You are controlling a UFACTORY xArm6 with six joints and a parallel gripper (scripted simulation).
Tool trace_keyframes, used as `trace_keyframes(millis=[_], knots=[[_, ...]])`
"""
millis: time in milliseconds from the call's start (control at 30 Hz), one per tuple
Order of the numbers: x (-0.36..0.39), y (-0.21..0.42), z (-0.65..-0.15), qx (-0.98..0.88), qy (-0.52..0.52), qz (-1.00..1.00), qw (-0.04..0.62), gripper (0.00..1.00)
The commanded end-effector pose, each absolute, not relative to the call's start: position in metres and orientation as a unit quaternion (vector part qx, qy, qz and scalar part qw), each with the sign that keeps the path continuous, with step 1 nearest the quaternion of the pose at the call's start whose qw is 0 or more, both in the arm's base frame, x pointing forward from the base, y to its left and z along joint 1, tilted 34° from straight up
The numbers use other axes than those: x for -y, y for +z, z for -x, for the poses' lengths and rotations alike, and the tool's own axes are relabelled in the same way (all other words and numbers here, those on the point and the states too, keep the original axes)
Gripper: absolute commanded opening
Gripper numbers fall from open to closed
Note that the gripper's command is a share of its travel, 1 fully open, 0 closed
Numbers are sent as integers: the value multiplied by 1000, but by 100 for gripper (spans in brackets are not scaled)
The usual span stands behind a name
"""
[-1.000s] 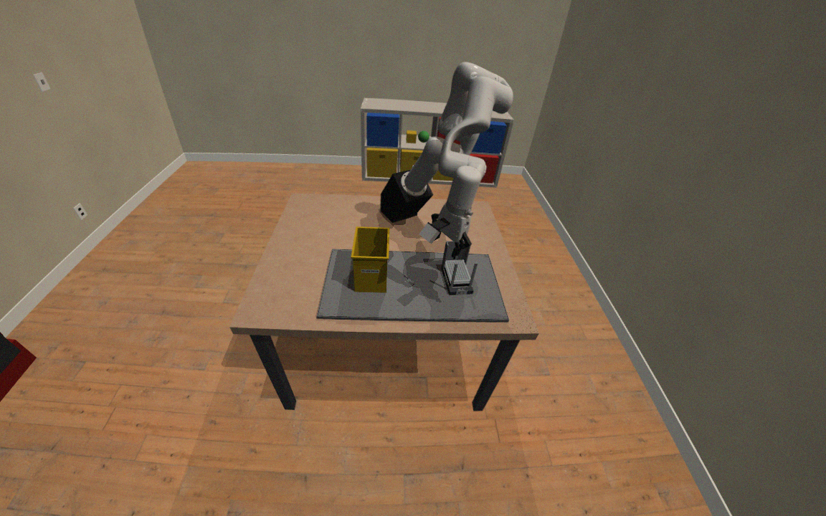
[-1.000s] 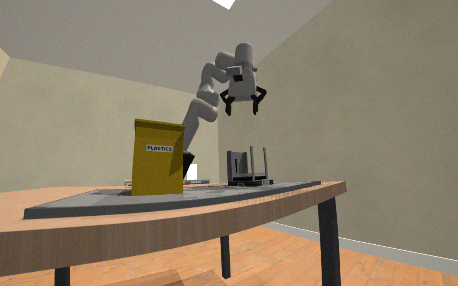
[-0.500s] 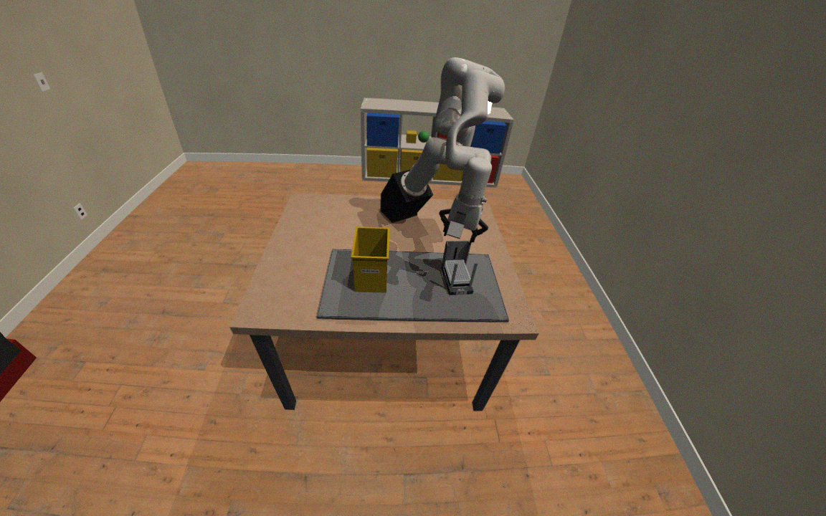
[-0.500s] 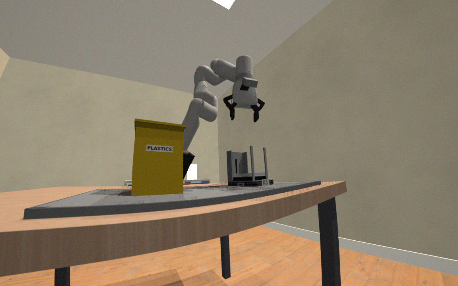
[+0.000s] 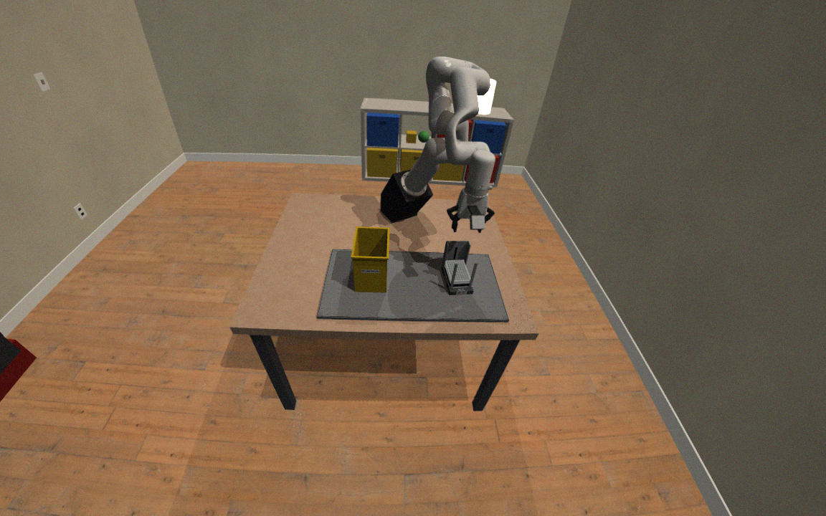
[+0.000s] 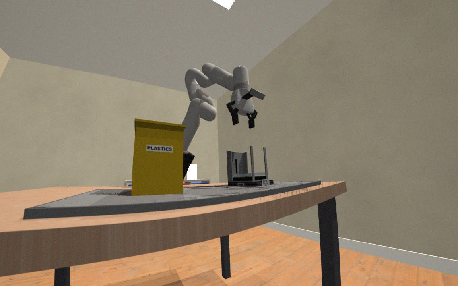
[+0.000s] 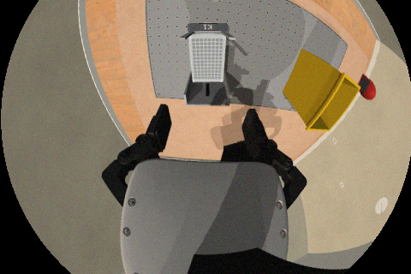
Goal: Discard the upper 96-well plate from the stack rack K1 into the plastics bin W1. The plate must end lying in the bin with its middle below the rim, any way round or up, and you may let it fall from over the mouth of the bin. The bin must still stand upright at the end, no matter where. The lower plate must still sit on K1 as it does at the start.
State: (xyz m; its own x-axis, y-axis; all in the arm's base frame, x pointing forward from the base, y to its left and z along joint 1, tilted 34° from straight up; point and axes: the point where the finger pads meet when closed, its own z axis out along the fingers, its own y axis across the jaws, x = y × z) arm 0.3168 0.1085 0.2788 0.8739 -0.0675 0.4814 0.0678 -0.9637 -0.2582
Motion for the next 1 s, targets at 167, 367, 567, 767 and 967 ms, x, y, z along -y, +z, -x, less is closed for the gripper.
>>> trace_keyframes(millis=[167,367,567,767,967], knots=[[-109,281,-316,29,-260,956,133,100],[-110,278,-318,29,-260,956,133,100],[-112,272,-321,29,-260,956,133,100],[-115,264,-326,29,-260,956,133,100],[-117,256,-331,29,-260,956,133,100]])
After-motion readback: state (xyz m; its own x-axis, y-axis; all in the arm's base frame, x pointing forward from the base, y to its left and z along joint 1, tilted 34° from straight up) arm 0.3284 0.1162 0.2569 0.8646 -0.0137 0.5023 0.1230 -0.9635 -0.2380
